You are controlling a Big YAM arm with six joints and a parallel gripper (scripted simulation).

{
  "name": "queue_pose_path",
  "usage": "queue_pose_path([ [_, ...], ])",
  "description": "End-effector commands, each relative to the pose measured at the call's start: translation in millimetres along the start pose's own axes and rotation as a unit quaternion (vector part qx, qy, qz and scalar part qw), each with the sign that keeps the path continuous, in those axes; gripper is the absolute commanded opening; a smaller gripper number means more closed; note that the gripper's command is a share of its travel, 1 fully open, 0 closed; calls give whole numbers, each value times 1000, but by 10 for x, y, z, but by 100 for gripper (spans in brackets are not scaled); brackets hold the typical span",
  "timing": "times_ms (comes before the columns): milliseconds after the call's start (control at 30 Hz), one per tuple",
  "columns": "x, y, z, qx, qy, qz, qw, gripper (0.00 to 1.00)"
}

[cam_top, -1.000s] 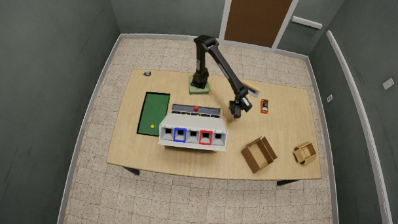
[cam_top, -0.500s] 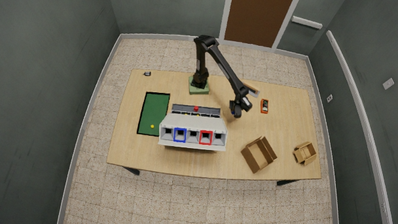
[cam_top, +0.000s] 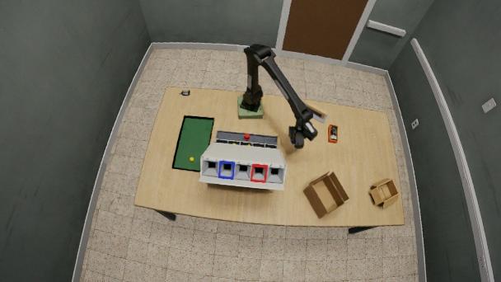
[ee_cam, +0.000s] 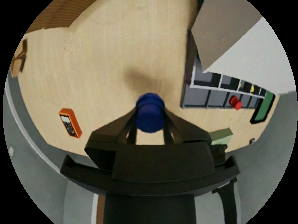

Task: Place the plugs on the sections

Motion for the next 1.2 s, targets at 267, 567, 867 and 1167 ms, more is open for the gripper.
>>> queue_pose_path([
  [267,54,118,-285,-1,-12,11,1000,0],
  [567,179,150,-513,-1,-12,10,1000,0],
  [867,181,62,-462,4,-12,10,1000,0],
  [1167,185,-94,-488,-1,-12,9,1000,0],
])
Point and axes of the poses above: the point where the finger pads meet when closed, its own x axis out along the fingers, its own y axis across the jaws, z = x × y, the point moved 2 cm from there along -x, back along the fingers, and after that the axes turned 9 degrees about -x, right-handed, at the moved point
